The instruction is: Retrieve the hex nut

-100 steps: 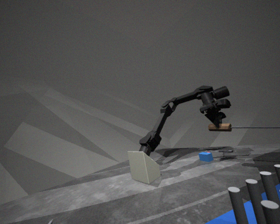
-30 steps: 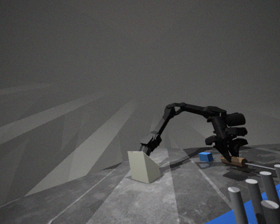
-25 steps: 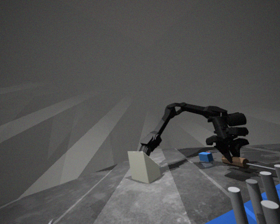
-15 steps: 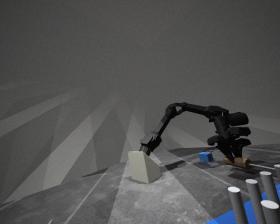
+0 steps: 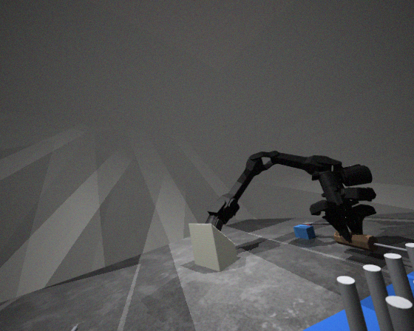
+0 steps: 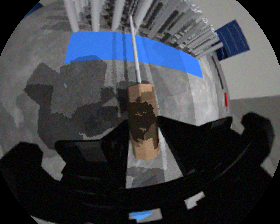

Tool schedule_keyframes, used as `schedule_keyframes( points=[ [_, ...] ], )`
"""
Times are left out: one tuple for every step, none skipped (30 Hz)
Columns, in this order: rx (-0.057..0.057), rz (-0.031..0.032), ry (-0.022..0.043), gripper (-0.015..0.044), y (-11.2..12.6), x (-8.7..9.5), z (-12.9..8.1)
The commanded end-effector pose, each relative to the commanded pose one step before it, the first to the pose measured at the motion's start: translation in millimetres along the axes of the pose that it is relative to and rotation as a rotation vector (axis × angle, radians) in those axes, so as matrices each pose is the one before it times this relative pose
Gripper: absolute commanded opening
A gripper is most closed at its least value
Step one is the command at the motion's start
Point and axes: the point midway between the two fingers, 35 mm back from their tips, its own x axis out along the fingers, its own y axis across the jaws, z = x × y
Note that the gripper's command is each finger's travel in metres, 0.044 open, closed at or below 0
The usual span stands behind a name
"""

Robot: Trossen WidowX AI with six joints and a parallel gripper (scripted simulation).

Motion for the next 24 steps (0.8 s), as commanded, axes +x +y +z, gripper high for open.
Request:
schedule_keyframes(
  points=[
    [-0.0035, 0.00952, -0.00924, 0.0000, 2.01, -1.65, 6.11],
    [0.0000, 0.00000, -0.00005, 0.0000, 0.02, 0.29, 0.75],
    [0.0000, 0.00000, -0.00005, 0.0000, 0.02, 0.29, 0.75],
    [0.0000, 0.00000, -0.00005, 0.0000, 0.02, 0.29, 0.75],
    [0.0000, 0.00000, -0.00005, 0.0000, 0.02, 0.29, 0.75],
    [0.0000, 0.00000, -0.00005, 0.0000, 0.02, 0.29, 0.75],
    [0.0000, 0.00000, -0.00004, 0.0000, 0.02, 0.29, 0.75],
    [0.0000, 0.00000, -0.00004, 0.0000, 0.02, 0.29, 0.75],
    [0.0000, 0.00000, -0.00004, 0.0000, 0.01, 0.29, 0.75],
    [0.0000, 0.00000, -0.00004, 0.0000, 0.01, 0.28, 0.75],
    [0.0000, 0.00000, -0.00004, 0.0000, 0.01, 0.28, 0.73],
    [0.0000, 0.00000, -0.00004, 0.0000, 0.01, 0.28, 0.73],
    [0.0000, 0.00000, -0.00004, 0.0000, 0.01, 0.28, 0.73],
    [0.0000, 0.00000, -0.00004, 0.0000, 0.01, 0.27, 0.73],
    [0.0000, 0.00000, -0.00004, 0.0000, 0.01, 0.27, 0.73],
    [0.0000, 0.00000, -0.00004, 0.0000, 0.01, 0.27, 0.73],
    [0.0000, 0.00000, -0.00004, 0.0000, 0.01, 0.27, 0.73],
    [0.0000, 0.00000, -0.00004, 0.0000, 0.01, 0.27, 0.73],
    [0.0000, 0.00000, -0.00004, 0.0000, 0.01, 0.27, 0.73],
    [0.0000, 0.00000, -0.00004, 0.0000, 0.01, 0.27, 0.73],
    [0.0000, 0.00000, -0.00004, 0.0000, 0.01, 0.27, 0.73],
    [0.0000, 0.00000, -0.00004, 0.0000, 0.01, 0.27, 0.73],
    [0.0000, -0.00001, -0.00004, 0.0000, 0.01, 0.27, 0.73],
    [0.0000, -0.00001, -0.00004, 0.0000, 0.00, 0.27, 0.73]
  ],
)
